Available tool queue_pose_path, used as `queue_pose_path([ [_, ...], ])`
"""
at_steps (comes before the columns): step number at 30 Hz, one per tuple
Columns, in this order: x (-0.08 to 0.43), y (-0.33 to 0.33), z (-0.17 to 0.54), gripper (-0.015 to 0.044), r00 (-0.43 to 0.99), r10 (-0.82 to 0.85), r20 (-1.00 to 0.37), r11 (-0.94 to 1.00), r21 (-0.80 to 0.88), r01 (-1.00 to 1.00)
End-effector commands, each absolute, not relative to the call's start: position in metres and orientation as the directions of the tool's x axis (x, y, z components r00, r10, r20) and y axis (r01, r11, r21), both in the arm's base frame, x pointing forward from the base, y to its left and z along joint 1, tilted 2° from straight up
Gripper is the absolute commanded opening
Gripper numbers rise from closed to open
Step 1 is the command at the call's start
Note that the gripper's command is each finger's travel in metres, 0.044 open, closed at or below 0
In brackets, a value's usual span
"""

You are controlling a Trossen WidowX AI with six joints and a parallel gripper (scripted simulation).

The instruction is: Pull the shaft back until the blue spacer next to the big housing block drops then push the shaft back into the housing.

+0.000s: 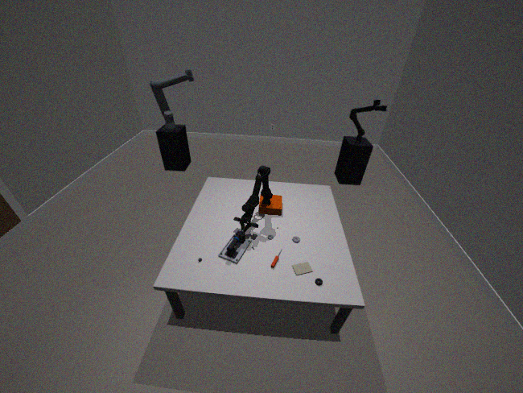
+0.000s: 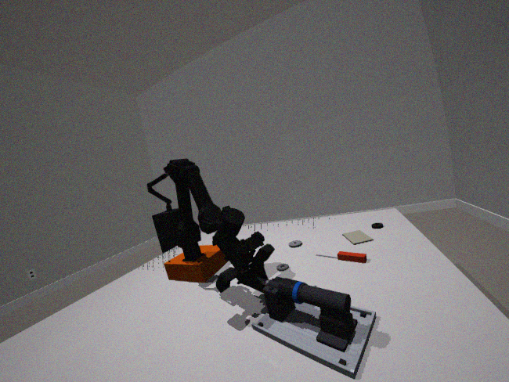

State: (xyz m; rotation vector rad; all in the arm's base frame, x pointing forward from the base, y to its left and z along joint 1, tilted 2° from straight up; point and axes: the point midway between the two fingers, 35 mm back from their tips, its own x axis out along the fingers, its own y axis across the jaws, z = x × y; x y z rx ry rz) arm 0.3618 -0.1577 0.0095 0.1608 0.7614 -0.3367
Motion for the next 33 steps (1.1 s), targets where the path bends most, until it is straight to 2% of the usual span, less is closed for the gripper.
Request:
queue_pose_path([
  [1, 0.358, -0.156, 0.009, 0.0000, 0.673, -0.239, -0.700, 0.934, 0.023, 0.356],
  [33, 0.347, -0.151, 0.009, 0.0000, 0.672, -0.238, -0.701, 0.934, 0.023, 0.356],
])
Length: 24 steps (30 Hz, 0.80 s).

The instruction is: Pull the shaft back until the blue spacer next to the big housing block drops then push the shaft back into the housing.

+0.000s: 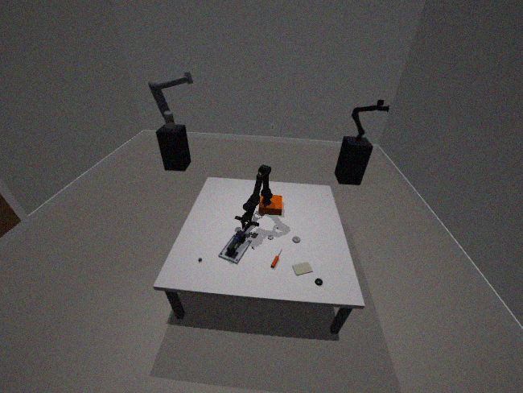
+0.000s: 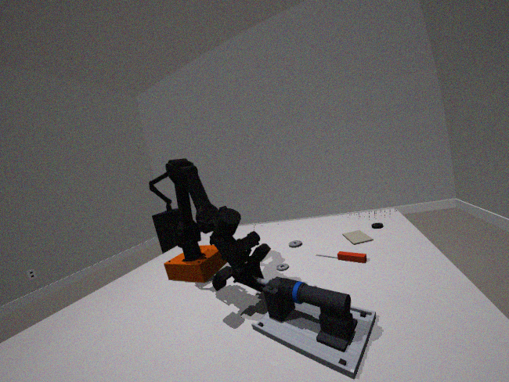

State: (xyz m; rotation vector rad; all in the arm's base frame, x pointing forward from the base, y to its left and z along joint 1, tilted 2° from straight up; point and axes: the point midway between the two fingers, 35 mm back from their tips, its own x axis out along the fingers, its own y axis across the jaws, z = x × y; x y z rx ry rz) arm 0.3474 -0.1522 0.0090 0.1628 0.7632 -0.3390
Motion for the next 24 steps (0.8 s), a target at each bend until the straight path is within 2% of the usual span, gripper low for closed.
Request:
queue_pose_path([
  [1, 0.3464, -0.1514, 0.0088, 0.0000, 0.672, -0.238, -0.701, 0.934, 0.023, 0.356],
  [24, 0.3435, -0.1503, 0.0087, 0.0000, 0.672, -0.238, -0.701, 0.934, 0.023, 0.356],
])
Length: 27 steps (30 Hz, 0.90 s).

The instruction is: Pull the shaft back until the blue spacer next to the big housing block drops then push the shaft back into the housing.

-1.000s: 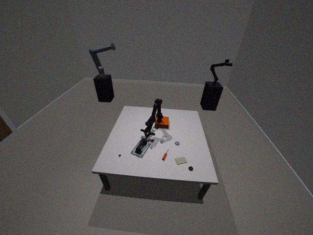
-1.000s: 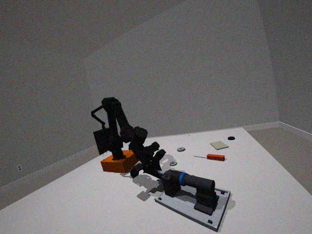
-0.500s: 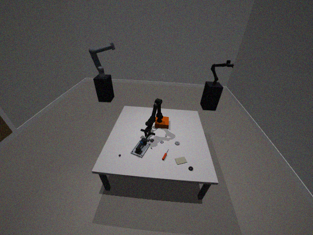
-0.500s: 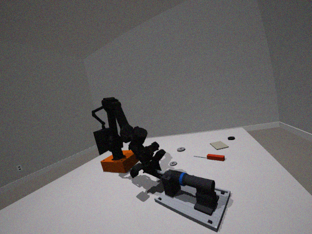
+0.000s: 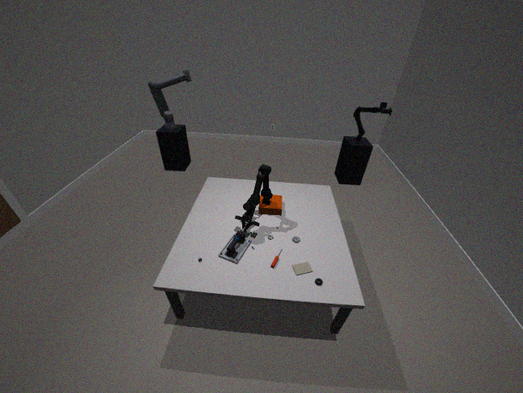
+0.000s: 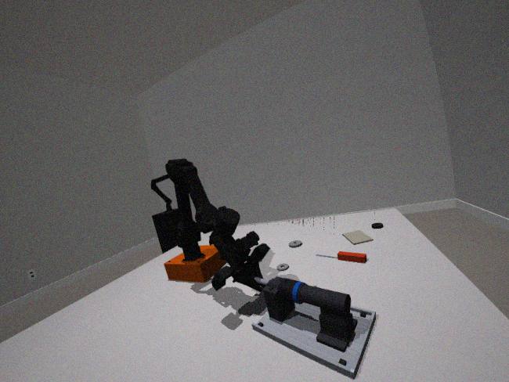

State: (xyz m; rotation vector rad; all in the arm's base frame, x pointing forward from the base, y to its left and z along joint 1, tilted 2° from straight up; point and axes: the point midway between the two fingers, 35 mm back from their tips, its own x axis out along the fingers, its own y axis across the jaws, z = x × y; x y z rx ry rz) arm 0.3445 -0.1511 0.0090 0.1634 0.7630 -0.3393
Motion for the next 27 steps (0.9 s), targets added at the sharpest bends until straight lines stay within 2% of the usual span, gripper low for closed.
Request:
queue_pose_path([
  [1, 0.3434, -0.1503, 0.0087, 0.0000, 0.672, -0.238, -0.701, 0.934, 0.023, 0.356],
  [27, 0.3402, -0.1491, 0.0086, 0.0000, 0.672, -0.238, -0.701, 0.934, 0.023, 0.356],
])
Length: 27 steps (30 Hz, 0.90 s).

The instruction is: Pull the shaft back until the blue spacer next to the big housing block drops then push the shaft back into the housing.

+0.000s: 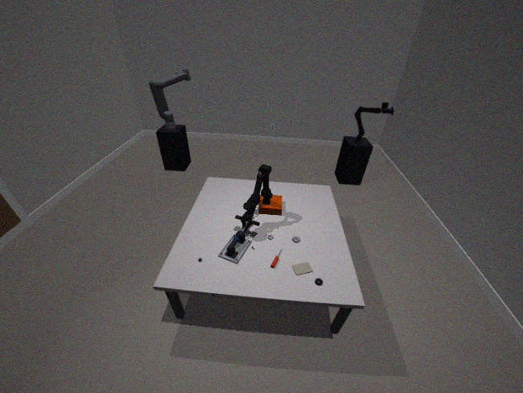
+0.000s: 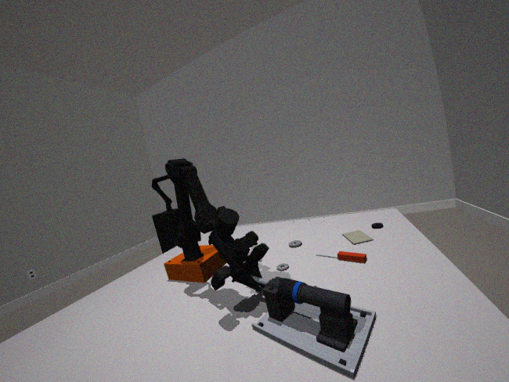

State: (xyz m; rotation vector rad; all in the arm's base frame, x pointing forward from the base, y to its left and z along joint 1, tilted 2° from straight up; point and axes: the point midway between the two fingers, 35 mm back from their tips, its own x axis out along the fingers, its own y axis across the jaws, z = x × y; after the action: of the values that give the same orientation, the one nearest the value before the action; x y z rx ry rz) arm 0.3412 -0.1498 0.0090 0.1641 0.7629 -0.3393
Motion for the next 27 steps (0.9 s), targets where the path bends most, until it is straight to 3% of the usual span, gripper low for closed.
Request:
queue_pose_path([
  [1, 0.3401, -0.1490, 0.0086, 0.0000, 0.672, -0.238, -0.701, 0.934, 0.023, 0.356],
  [27, 0.3369, -0.1478, 0.0085, 0.0000, 0.672, -0.238, -0.702, 0.934, 0.023, 0.356],
])
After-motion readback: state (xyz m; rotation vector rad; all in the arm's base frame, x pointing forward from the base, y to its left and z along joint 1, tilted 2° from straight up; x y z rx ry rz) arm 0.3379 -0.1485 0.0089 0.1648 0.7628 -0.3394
